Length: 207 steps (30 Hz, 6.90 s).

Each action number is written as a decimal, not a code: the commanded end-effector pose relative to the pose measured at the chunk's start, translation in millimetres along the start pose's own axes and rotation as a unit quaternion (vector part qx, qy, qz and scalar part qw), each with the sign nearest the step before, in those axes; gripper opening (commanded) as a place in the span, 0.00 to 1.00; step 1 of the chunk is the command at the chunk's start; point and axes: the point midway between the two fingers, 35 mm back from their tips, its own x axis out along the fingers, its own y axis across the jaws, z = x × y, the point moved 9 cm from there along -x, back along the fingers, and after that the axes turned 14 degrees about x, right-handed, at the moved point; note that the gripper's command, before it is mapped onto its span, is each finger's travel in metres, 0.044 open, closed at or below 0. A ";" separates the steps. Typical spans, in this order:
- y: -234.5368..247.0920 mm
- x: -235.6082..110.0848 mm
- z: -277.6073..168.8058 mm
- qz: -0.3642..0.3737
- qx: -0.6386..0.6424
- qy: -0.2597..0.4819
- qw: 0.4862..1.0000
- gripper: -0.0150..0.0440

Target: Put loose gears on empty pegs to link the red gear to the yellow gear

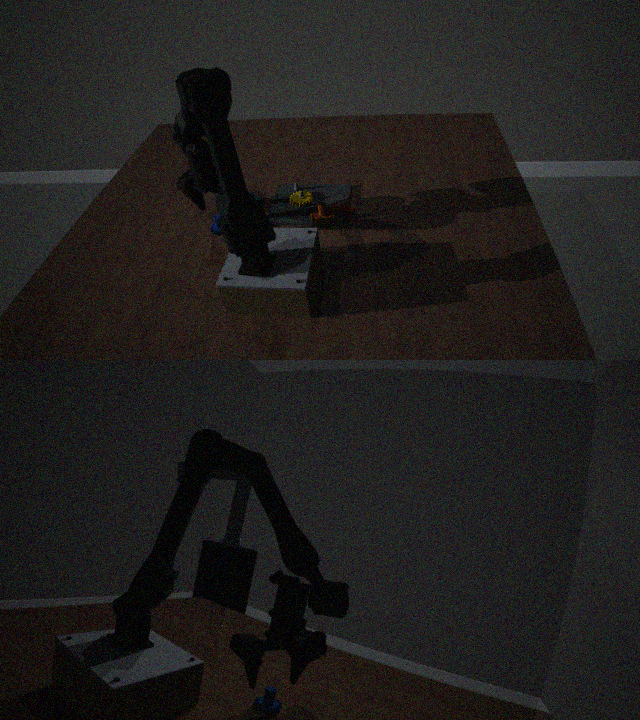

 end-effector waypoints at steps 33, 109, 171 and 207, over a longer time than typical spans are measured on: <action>-1.5 18.1 0.0 -0.001 0.002 -0.002 1.000 0.26; -4.1 -113.9 38.6 -0.007 0.000 -0.003 1.000 0.25; -69.6 -67.8 146.0 -0.008 0.002 -0.007 1.000 0.25; -126.3 -44.2 188.1 -0.008 0.001 -0.012 1.000 0.25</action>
